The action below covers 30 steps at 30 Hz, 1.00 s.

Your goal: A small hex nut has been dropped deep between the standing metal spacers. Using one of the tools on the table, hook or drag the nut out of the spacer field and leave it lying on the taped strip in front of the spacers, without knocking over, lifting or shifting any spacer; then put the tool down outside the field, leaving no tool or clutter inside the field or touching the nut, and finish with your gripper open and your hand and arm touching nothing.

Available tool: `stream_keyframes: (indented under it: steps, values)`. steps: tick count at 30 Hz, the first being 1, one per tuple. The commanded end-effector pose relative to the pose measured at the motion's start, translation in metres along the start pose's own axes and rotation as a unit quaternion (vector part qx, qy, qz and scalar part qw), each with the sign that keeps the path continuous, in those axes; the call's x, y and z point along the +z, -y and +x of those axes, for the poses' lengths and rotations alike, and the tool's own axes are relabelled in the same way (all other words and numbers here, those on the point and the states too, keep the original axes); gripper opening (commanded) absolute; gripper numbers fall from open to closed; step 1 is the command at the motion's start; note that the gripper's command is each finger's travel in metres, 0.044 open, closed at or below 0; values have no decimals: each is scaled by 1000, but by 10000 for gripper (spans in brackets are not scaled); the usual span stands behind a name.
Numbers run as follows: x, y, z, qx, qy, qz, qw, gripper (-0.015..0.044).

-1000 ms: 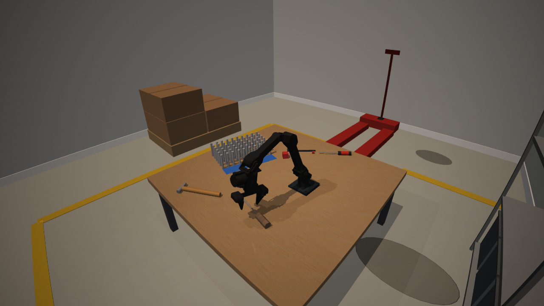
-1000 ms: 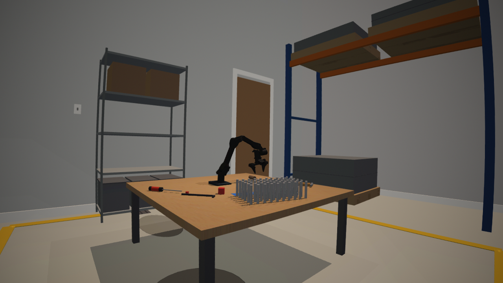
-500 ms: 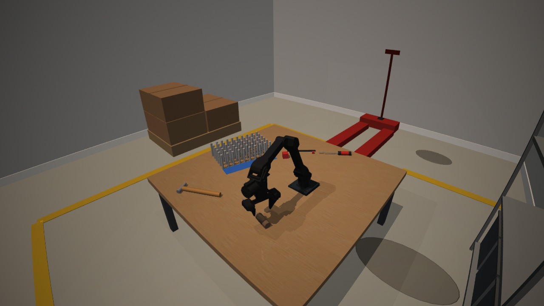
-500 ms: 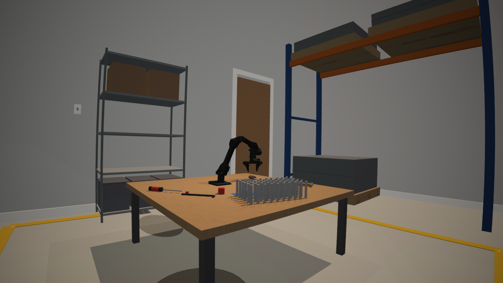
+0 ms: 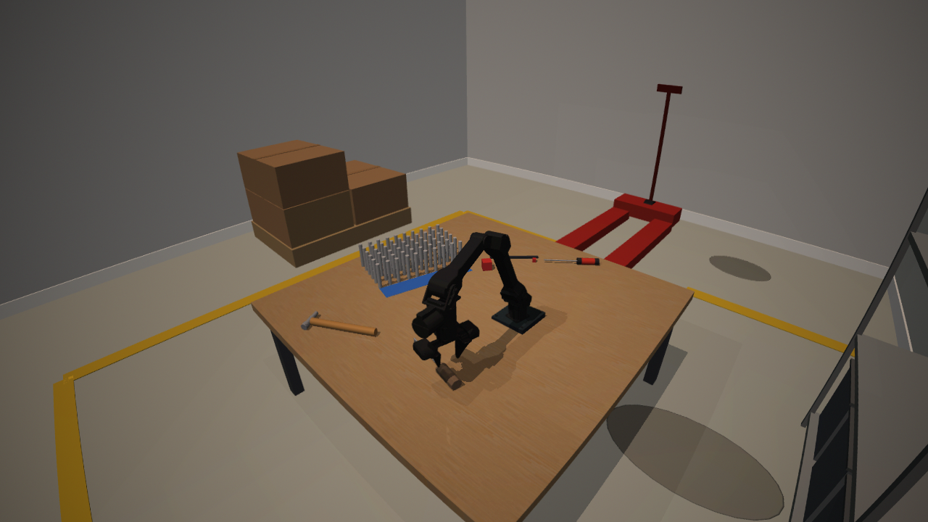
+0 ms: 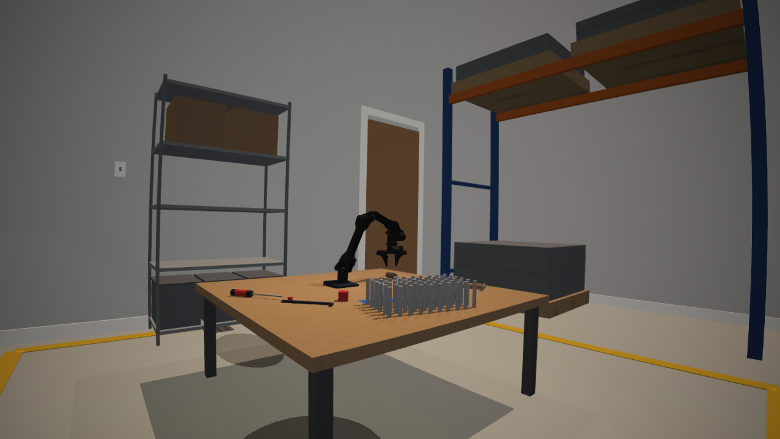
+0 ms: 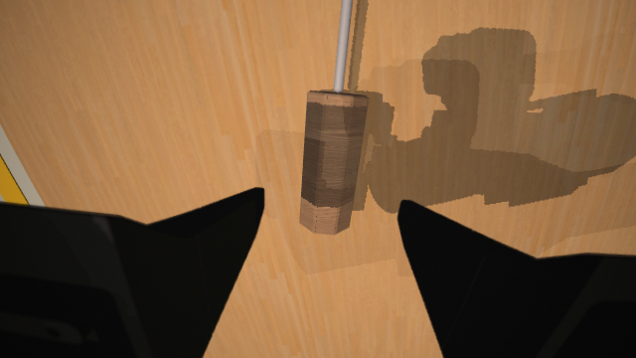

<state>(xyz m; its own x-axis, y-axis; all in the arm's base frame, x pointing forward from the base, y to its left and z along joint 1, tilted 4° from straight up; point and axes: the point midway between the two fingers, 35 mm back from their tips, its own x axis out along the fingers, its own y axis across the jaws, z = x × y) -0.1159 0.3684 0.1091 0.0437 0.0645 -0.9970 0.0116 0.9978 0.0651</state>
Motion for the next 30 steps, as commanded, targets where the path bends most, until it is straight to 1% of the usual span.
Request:
stream_keyframes:
  steps: [1, 8, 30]
  values:
    - [0, 1, 0, -1, 0, 1, 1000, 280]
    - [0, 1, 1, -1, 0, 1, 1000, 280]
    - [0, -1, 37, -1, 1, 1, 1000, 280]
